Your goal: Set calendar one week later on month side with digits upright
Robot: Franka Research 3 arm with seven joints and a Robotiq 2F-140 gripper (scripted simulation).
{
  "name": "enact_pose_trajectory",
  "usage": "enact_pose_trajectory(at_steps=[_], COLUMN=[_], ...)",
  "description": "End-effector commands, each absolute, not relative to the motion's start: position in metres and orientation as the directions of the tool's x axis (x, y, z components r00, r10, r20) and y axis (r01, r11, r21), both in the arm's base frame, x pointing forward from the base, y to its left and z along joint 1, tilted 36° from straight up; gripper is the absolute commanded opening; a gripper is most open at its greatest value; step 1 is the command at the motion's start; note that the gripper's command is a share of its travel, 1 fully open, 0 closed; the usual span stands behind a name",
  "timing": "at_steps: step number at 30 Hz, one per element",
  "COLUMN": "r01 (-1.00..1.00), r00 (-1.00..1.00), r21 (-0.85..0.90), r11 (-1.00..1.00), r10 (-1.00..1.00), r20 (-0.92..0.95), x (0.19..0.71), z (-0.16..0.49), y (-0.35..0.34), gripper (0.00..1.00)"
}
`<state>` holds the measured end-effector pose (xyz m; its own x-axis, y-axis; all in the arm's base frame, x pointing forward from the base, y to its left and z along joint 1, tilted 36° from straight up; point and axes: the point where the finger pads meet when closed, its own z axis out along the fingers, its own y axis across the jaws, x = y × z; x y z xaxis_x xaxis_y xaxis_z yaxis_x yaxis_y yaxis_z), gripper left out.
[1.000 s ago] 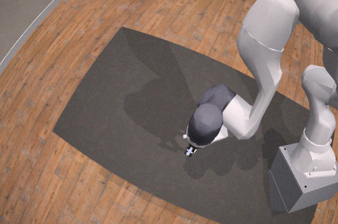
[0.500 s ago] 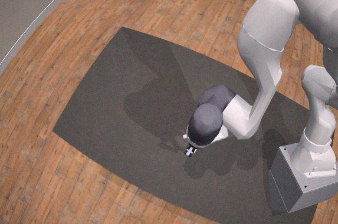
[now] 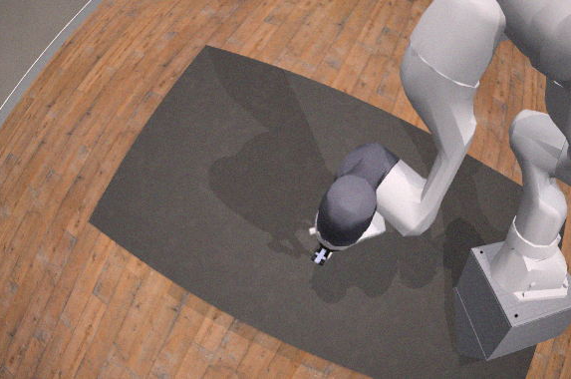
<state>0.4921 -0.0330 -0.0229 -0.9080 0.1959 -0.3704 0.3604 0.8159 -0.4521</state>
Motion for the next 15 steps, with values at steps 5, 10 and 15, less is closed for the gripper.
enact_pose_trajectory(at_steps=[5, 10, 15], r01=[0.366, 0.366, 0.366], r00=[-0.906, -0.906, -0.906], r21=[-0.449, -0.449, -0.449], r11=[0.815, 0.815, 0.815], r10=[0.201, 0.201, 0.201], r20=[-0.373, -0.373, -0.373], x=[0.4922, 0.4927, 0.4942], z=[-0.0243, -0.0262, -0.032], y=[-0.0329, -0.0341, -0.038], gripper=[0.28, 0.28, 0.28])
